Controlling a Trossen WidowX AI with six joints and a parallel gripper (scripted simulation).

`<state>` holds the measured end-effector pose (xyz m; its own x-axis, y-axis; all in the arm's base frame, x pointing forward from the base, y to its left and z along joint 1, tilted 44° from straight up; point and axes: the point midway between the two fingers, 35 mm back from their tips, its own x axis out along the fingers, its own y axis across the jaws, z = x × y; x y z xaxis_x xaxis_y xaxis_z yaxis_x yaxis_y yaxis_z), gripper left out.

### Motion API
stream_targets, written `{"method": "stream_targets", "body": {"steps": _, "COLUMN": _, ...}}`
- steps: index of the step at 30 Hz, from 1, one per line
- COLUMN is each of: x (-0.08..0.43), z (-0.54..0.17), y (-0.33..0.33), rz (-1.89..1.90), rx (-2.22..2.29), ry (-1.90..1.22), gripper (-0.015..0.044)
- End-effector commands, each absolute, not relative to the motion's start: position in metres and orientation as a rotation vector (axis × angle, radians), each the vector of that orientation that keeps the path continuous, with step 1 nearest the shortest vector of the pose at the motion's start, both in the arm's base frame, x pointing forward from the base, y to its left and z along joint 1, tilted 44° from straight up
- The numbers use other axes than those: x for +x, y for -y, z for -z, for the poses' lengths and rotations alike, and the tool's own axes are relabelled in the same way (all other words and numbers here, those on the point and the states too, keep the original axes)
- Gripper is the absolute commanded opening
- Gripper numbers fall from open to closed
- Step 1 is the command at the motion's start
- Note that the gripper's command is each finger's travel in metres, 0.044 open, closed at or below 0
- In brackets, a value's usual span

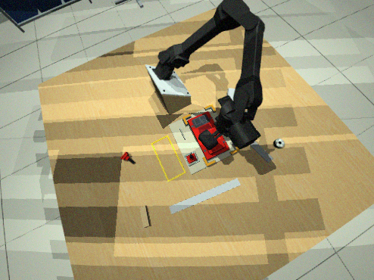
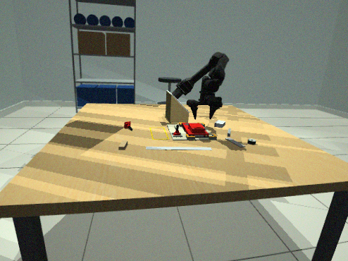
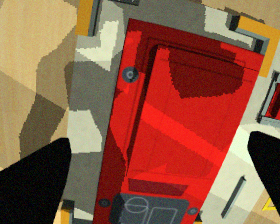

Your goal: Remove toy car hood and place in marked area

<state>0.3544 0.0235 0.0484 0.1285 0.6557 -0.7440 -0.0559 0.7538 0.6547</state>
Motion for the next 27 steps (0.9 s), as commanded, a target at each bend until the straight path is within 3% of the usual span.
{"method": "stream_targets", "body": {"steps": 1, "x": 0.342, "z": -0.04, "y": 0.006, "rz": -0.436, "rx": 0.749, "ry": -1.428, "gripper": 0.044}}
{"method": "stream_targets", "body": {"steps": 27, "x": 0.344, "z": -0.029, "y": -0.001, "rz": -0.429, "rx": 0.759, "ry": -1.431, "gripper": 0.044}}
